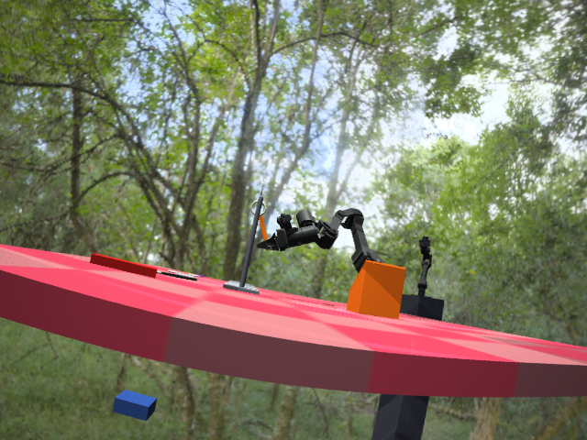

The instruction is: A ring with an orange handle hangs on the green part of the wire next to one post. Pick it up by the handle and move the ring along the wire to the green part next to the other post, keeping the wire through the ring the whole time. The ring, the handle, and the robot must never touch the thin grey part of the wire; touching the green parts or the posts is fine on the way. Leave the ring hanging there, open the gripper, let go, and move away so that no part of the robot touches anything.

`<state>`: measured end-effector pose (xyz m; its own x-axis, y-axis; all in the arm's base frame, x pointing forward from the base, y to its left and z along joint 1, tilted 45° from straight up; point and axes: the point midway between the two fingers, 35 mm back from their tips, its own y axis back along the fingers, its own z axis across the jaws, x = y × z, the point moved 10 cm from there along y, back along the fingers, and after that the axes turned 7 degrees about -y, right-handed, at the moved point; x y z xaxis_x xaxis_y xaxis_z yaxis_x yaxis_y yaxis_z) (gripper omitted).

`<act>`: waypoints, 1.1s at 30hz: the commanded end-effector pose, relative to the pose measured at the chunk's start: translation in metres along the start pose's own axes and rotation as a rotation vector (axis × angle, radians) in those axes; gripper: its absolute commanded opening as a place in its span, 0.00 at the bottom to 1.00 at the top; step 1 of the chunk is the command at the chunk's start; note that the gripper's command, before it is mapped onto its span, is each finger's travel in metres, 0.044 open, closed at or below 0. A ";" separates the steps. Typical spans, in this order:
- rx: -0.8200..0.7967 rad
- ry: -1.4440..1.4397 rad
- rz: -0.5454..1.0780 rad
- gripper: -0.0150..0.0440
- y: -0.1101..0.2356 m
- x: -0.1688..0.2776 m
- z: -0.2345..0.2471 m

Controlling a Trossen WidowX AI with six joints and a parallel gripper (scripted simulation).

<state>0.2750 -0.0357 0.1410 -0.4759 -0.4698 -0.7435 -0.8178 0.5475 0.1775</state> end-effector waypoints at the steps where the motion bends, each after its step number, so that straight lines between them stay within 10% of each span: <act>1: 0.000 -0.002 0.002 0.00 0.000 0.001 0.005; 33: -0.001 -0.002 0.001 0.00 -0.004 0.017 0.016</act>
<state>0.2755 -0.0351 0.1189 -0.4757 -0.4634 -0.7476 -0.8148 0.5523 0.1761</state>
